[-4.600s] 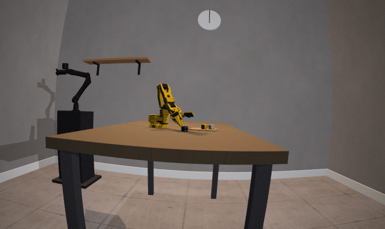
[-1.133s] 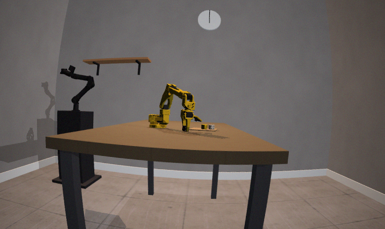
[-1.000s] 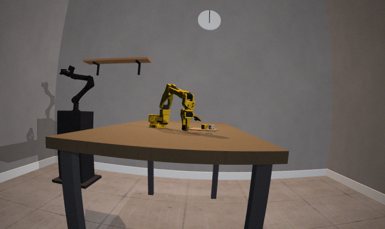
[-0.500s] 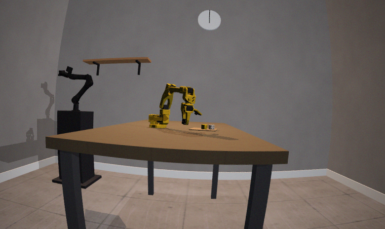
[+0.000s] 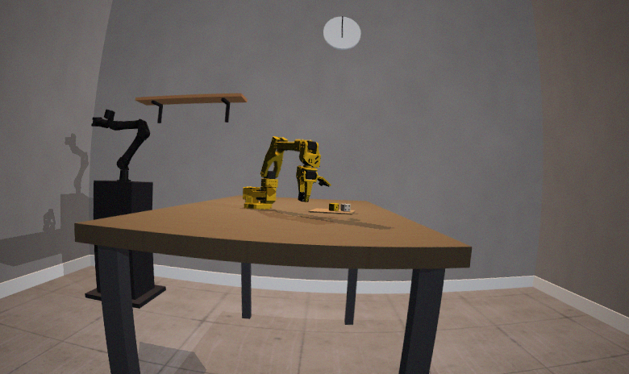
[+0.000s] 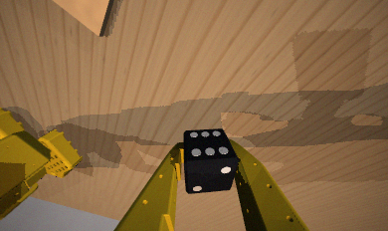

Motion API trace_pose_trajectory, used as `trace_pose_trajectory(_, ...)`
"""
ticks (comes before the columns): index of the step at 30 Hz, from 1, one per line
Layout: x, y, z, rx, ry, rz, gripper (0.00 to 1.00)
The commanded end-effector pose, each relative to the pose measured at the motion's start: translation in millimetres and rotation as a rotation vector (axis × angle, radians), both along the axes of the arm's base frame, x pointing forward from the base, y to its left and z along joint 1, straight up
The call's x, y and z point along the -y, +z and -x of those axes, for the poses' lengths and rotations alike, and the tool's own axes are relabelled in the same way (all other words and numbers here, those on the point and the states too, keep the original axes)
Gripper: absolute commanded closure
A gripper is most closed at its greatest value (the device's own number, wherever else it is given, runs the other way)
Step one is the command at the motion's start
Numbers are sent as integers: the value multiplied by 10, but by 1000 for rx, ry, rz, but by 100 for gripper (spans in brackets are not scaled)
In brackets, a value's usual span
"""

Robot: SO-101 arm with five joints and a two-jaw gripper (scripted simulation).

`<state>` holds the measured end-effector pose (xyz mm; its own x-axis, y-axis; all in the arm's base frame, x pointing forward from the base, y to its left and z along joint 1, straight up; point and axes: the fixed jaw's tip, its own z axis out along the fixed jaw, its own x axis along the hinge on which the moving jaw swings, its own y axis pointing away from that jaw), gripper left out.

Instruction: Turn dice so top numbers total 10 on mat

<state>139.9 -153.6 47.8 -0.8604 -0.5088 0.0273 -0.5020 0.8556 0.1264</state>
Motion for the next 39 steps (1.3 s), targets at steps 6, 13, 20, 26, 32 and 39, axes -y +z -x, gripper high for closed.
trace_pose_trajectory(6, -224, 126, -248, 55, 168, 49, 100)
trace_pose_trajectory(13, -511, 119, -392, 59, 321, 45, 100)
trace_pose_trajectory(20, -973, 104, -514, 64, 554, 38, 100)
trace_pose_trajectory(26, -1201, 95, -531, 67, 668, 34, 100)
trace_pose_trajectory(32, -1419, 86, -521, 69, 778, 31, 100)
trace_pose_trajectory(39, -1485, 83, -512, 70, 813, 30, 100)
